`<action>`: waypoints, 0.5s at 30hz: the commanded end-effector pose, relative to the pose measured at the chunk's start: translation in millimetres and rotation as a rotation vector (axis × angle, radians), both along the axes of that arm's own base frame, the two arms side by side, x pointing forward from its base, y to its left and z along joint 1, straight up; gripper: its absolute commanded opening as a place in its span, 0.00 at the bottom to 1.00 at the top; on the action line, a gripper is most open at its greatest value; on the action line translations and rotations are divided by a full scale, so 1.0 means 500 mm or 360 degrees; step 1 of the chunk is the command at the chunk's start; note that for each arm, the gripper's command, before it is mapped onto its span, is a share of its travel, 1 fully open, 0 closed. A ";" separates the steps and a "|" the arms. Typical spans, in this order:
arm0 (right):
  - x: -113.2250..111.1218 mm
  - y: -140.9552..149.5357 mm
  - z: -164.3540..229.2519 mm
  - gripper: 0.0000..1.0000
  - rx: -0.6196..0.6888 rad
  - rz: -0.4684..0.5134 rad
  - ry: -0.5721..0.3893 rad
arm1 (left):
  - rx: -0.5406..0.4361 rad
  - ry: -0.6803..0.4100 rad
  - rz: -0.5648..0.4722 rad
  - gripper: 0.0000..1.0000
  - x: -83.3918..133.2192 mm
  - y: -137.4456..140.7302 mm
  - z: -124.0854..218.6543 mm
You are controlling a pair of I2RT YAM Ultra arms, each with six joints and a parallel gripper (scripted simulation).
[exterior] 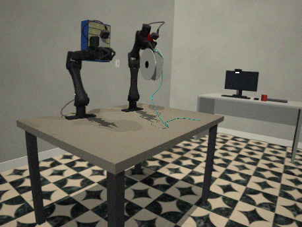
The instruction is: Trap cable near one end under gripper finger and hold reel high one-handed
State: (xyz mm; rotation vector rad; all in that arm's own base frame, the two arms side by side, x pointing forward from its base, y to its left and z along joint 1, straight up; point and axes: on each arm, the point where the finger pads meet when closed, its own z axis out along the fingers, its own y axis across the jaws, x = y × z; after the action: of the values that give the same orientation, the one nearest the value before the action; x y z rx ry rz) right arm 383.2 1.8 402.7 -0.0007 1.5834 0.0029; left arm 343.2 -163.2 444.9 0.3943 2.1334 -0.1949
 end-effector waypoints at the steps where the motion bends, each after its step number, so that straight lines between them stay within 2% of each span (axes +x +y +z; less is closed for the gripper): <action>1: -0.011 -0.009 0.008 0.30 -0.0012 -0.0022 -0.0022 | -0.0054 -0.0093 0.0076 0.00 0.002 0.005 0.048; 15: -0.011 -0.009 0.008 0.30 -0.0012 -0.0022 -0.0022 | -0.0073 -0.0126 0.0129 0.00 0.001 0.007 0.069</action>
State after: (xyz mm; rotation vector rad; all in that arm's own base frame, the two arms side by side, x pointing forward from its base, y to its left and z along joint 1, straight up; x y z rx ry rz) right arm 383.2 1.8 402.7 -0.0007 1.5834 0.0029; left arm 341.5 -160.1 455.5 0.3334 2.1348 -0.1592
